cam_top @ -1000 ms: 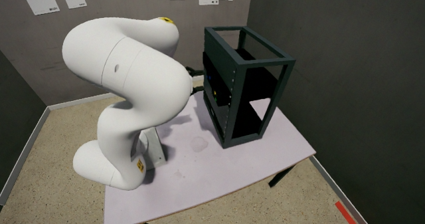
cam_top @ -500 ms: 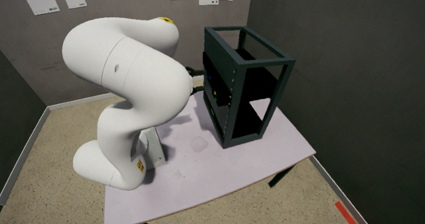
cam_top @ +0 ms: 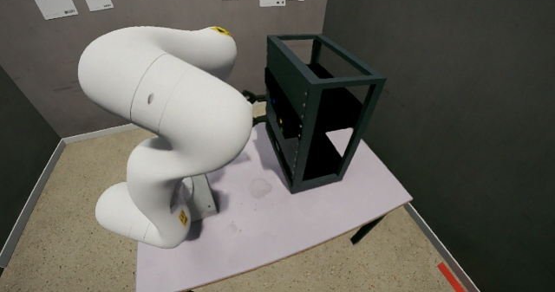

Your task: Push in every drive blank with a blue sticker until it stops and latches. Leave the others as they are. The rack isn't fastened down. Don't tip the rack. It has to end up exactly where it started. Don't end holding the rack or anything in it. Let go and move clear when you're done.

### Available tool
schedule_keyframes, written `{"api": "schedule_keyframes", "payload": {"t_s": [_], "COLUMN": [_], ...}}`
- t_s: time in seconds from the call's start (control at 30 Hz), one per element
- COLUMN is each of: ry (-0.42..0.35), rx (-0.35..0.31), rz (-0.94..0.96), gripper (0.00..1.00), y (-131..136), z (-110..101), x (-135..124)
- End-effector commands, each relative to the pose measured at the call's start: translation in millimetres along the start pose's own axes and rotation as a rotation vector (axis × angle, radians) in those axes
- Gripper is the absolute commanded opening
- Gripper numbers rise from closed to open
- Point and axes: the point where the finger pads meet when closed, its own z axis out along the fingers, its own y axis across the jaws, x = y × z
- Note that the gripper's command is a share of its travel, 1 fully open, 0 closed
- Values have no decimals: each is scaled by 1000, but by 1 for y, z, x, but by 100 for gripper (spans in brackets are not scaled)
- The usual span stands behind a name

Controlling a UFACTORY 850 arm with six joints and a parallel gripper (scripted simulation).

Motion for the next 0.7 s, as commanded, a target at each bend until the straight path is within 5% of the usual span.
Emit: {"api": "schedule_keyframes", "payload": {"t_s": [0.0, 0.33, 0.67], "ry": [0, 0, 0], "rx": [-1, -1, -1], "rz": [1, 1, 1], "gripper": [100, 100, 100], "y": [-3, -17, -23], "z": [0, 0, 0], "x": [-18, -77, -105]}}
